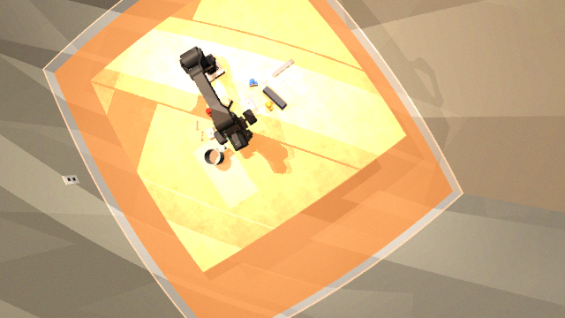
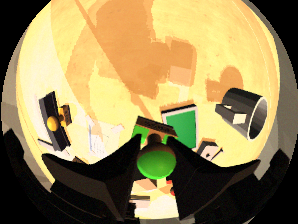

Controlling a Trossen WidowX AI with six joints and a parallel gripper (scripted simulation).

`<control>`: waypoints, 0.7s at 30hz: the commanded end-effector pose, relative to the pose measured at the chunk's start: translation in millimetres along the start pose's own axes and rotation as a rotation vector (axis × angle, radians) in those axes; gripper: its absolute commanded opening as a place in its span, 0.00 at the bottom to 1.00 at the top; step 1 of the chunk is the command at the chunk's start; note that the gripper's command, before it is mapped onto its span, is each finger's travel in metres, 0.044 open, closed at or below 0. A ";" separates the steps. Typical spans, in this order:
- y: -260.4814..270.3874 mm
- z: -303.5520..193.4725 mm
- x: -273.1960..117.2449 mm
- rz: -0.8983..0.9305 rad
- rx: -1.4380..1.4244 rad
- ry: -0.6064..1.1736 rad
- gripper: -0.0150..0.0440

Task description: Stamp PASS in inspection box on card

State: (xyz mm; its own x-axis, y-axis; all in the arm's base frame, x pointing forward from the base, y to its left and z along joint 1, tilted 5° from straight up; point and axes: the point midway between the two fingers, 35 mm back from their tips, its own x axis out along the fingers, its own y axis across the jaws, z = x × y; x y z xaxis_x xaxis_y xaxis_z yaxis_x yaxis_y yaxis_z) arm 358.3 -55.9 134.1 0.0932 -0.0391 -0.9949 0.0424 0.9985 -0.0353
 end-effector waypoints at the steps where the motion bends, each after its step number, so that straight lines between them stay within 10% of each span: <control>1: -20.0 -9.9 -3.4 0.001 -0.004 -0.012 0.25; 21: -59.5 -33.5 2.7 -0.002 -0.003 -0.011 0.25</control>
State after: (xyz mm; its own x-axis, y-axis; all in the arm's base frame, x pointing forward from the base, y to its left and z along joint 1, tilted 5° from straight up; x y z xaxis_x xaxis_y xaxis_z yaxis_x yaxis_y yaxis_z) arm 322.8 -114.4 131.1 0.0987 -0.0437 -0.9942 0.0442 0.9982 -0.0395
